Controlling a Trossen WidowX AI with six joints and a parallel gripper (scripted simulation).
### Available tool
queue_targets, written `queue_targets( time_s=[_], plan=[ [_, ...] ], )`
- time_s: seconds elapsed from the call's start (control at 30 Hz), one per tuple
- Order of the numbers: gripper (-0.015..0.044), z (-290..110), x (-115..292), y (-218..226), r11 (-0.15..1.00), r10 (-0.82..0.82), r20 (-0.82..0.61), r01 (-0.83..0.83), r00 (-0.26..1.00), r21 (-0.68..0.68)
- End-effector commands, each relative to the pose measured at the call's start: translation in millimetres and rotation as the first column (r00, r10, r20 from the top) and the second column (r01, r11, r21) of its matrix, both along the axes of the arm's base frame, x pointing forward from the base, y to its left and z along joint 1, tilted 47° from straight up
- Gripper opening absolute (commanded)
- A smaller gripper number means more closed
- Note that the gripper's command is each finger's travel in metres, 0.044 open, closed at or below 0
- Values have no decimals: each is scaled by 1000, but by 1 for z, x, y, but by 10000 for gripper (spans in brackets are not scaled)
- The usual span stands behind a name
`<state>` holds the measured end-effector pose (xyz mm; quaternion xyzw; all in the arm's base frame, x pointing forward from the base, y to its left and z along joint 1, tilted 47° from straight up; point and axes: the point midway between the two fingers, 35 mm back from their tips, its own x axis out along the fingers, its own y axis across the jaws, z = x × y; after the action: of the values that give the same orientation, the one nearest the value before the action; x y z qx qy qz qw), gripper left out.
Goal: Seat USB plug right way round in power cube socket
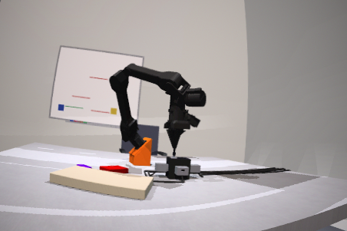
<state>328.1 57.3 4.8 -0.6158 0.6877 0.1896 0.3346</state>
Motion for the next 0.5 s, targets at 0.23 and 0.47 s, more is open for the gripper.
queue_targets(
  time_s=[0.23, 0.47],
  plan=[
    [0, -1, 0, -1, 1000, 5, -2, -5, 1000, -3],
    [0, -1, 0, -2, 1000, 5, -2, -5, 1000, -3]
  ],
)
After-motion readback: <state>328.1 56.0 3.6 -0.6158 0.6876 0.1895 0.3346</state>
